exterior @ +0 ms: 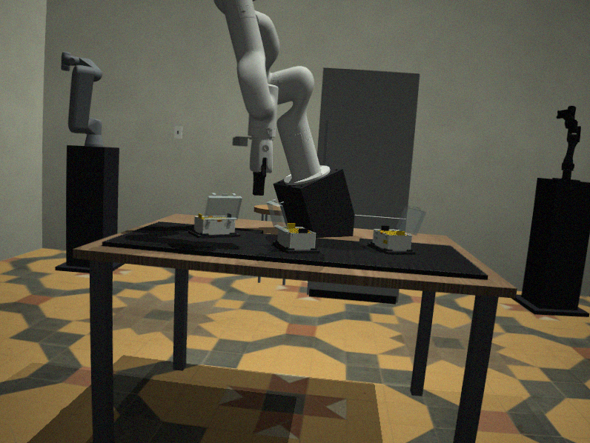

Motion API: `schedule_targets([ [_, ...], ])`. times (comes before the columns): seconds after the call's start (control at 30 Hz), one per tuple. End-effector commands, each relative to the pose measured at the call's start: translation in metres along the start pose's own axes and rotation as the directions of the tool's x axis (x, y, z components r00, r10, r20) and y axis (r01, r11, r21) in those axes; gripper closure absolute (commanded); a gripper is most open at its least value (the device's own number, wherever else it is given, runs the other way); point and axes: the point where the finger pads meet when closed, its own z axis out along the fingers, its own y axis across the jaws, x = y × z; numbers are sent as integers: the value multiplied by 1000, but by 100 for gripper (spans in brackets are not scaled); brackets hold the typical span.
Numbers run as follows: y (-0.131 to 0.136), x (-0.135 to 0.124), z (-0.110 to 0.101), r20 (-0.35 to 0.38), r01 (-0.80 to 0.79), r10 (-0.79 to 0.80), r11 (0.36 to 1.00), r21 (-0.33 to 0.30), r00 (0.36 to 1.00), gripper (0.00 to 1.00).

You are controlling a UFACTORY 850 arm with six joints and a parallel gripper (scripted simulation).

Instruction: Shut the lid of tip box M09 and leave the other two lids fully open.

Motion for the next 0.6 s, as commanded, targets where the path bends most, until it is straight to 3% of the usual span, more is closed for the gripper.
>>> schedule_targets([
  [0.0,-1,0,8,-3,0,0,1000,4,1000,100],
  [0.57,-1,0,33,-3,0,0,1000,4,1000,100],
])
